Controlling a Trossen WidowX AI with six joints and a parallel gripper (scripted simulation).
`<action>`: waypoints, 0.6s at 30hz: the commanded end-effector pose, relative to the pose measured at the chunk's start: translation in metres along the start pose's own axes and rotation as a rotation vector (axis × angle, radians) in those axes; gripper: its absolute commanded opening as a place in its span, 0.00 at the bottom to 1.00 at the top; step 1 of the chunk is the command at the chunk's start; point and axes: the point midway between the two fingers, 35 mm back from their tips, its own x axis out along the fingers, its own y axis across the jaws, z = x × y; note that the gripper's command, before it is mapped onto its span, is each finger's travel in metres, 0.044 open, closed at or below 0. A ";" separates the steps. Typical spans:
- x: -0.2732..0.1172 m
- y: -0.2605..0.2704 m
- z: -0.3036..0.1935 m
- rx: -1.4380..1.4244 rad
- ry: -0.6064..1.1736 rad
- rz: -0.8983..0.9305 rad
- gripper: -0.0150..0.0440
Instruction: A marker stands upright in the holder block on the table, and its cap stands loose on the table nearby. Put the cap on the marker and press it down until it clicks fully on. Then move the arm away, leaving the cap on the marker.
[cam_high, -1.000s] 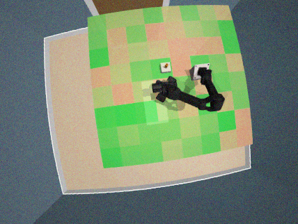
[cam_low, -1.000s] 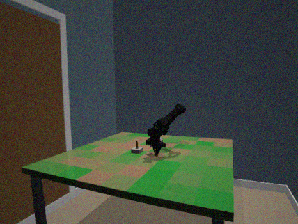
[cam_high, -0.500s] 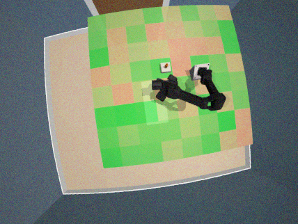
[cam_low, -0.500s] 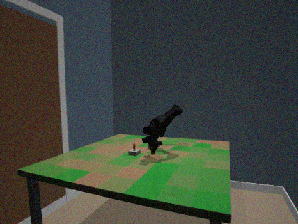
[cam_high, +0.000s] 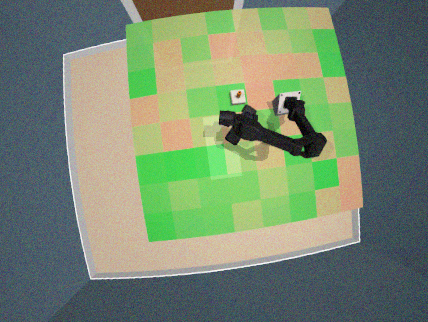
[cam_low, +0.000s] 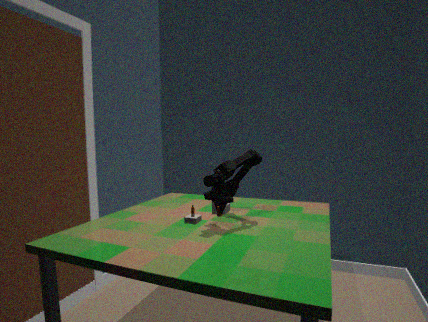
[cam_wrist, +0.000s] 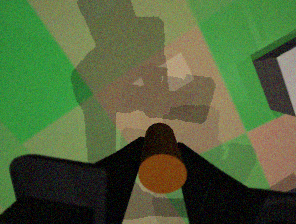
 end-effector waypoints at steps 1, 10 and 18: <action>-0.006 -0.008 0.010 0.000 -0.010 -0.005 0.25; -0.017 -0.032 0.031 0.018 -0.025 -0.007 0.25; -0.027 -0.055 0.047 0.032 -0.033 -0.006 0.25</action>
